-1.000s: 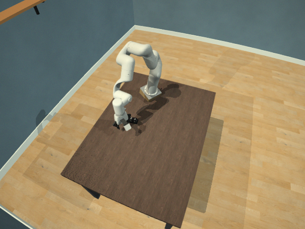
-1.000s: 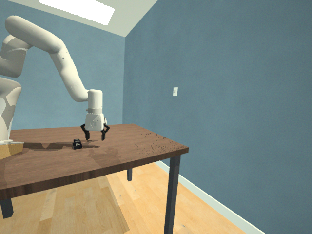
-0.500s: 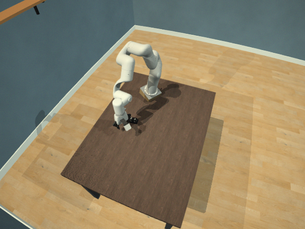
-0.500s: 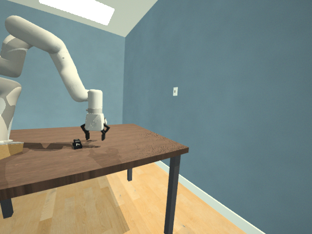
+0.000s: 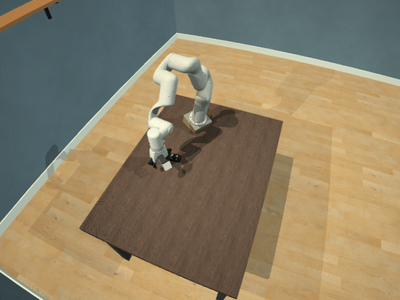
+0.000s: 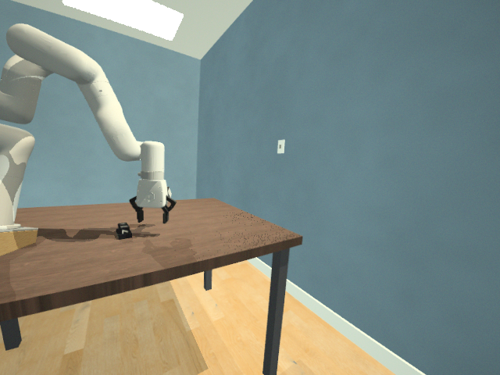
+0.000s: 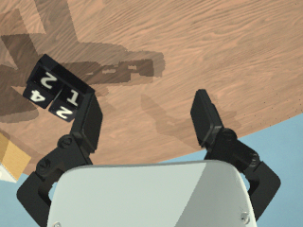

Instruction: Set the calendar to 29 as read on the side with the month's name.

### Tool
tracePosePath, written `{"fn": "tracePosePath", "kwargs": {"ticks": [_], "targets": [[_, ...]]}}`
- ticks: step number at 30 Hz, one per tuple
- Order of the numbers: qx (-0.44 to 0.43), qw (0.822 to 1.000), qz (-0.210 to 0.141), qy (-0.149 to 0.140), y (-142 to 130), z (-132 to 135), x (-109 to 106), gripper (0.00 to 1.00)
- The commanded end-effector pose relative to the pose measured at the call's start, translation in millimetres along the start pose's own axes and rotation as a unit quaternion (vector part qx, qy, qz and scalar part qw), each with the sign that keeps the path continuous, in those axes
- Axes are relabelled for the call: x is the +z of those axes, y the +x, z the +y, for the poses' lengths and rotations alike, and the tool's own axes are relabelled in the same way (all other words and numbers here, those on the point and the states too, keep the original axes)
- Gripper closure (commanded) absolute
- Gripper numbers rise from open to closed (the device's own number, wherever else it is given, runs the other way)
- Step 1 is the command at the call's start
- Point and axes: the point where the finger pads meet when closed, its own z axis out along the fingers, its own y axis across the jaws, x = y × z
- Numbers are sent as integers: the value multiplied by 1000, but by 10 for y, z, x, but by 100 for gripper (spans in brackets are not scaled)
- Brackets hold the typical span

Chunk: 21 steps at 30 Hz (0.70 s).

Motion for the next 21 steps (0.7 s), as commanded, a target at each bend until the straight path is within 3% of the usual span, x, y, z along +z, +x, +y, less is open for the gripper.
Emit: {"fn": "tracePosePath", "kwargs": {"ticks": [1,21], "targets": [[0,1000,0,-1,1,11,-40,0],[0,1000,0,-1,-217,64,-41,0]]}}
